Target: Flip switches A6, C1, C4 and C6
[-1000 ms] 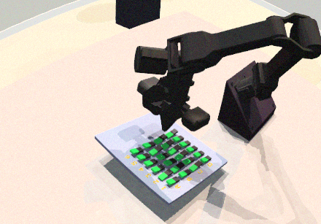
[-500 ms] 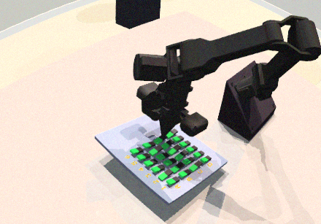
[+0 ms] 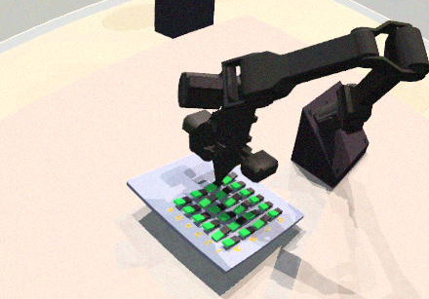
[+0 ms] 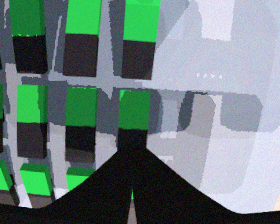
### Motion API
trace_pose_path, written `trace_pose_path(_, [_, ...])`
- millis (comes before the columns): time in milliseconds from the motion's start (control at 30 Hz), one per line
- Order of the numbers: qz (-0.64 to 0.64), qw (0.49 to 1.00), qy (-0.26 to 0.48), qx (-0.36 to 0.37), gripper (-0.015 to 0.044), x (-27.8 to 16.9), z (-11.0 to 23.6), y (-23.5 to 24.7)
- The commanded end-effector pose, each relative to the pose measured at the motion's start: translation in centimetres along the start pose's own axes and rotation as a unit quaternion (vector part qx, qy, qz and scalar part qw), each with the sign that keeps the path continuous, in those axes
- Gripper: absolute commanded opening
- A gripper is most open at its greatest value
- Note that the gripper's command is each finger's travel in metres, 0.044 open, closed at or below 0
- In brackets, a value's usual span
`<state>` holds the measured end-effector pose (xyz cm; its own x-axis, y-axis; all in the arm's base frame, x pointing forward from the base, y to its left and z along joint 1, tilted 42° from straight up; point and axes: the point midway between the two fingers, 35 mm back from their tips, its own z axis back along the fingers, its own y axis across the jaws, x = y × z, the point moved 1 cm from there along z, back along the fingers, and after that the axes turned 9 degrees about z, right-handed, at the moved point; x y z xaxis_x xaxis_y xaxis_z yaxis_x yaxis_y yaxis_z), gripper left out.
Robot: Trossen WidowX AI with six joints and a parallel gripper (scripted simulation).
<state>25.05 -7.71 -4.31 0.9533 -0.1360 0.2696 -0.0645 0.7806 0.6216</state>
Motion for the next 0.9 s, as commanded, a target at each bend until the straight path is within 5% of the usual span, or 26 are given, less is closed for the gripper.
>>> trace_pose_path(0, [-0.001,1.0,-0.002,0.002,0.0,0.03,-0.06,0.05])
trace_pose_path(867, [-0.001,1.0,-0.002,0.002,0.0,0.03,-0.4,0.06])
